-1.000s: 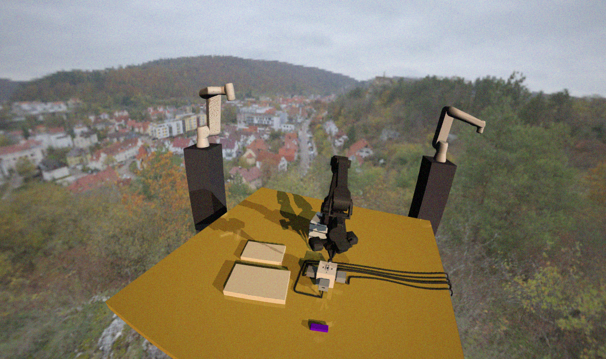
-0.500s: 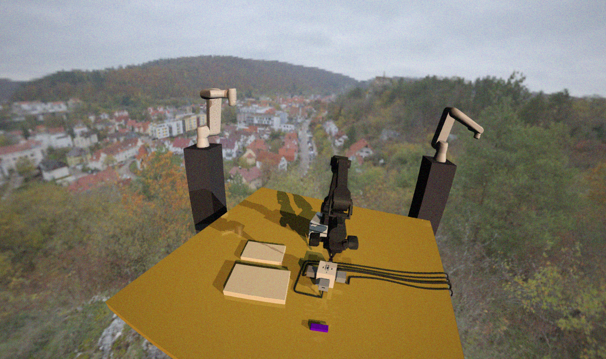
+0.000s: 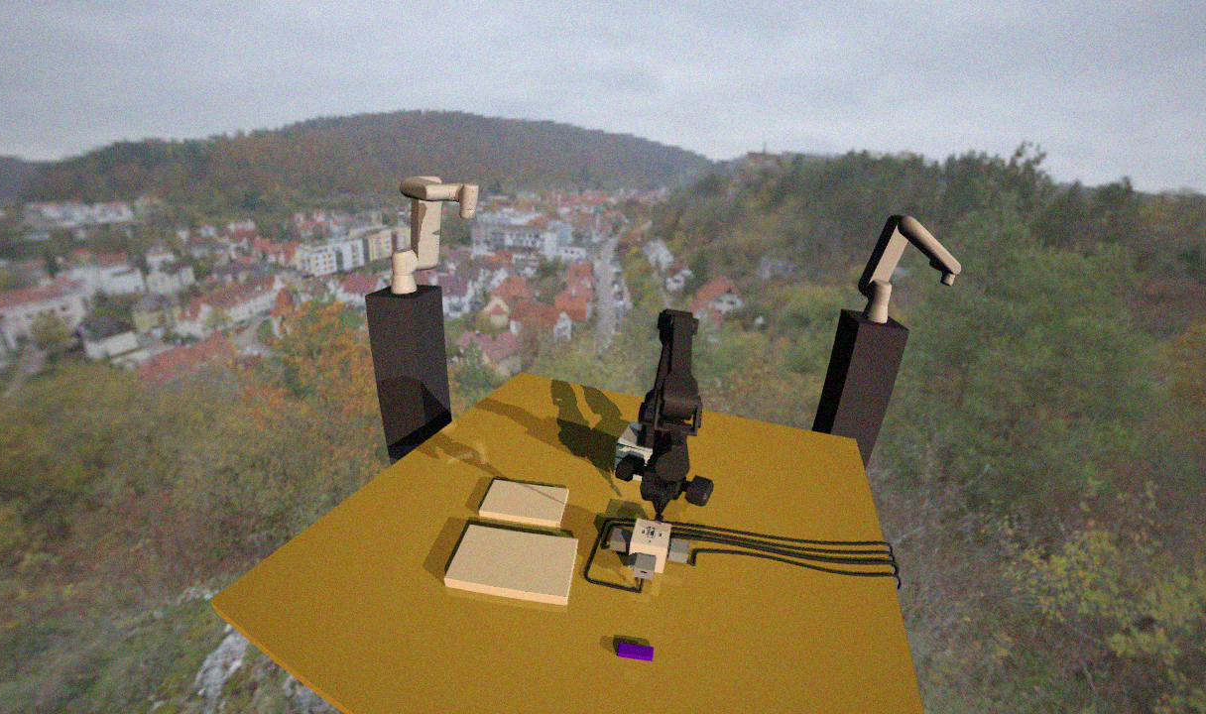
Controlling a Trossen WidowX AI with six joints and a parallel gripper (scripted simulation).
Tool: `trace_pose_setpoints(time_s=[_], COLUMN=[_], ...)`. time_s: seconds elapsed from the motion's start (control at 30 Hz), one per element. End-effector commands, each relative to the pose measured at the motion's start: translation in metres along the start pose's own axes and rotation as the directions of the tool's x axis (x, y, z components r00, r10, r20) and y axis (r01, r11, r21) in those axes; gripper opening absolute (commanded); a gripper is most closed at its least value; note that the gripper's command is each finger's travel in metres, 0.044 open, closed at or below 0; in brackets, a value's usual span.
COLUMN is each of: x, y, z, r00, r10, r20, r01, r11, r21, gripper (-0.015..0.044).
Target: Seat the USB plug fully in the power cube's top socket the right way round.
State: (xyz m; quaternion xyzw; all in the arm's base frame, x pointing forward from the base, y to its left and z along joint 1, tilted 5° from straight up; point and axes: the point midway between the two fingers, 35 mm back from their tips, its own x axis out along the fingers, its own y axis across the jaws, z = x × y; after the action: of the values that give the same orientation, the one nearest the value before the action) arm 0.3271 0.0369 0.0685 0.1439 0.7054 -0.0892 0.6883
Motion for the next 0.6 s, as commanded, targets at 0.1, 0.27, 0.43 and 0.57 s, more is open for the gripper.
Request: trace_pose_setpoints(time_s=[0.1, 0.27, 0.43, 0.57], x=[0.0002, 0.0002, 0.0003, 0.0003], y=[-0.0001, -0.0001, -0.0001, -0.0001], z=[-0.0002, -0.0002, -0.0002, -0.0002], r00=[1.0, 1.0, 1.0, 1.0], r10=[-0.001, -0.001, -0.001, -0.001], r20=[-0.001, -0.001, -0.001, -0.001], r01=[0.001, 0.001, 0.001, 0.001], r11=[0.983, 0.95, 0.901, 0.851], r21=[0.185, 0.311, 0.433, 0.525], gripper=[0.0, 0.0, 0.0, 0.0])
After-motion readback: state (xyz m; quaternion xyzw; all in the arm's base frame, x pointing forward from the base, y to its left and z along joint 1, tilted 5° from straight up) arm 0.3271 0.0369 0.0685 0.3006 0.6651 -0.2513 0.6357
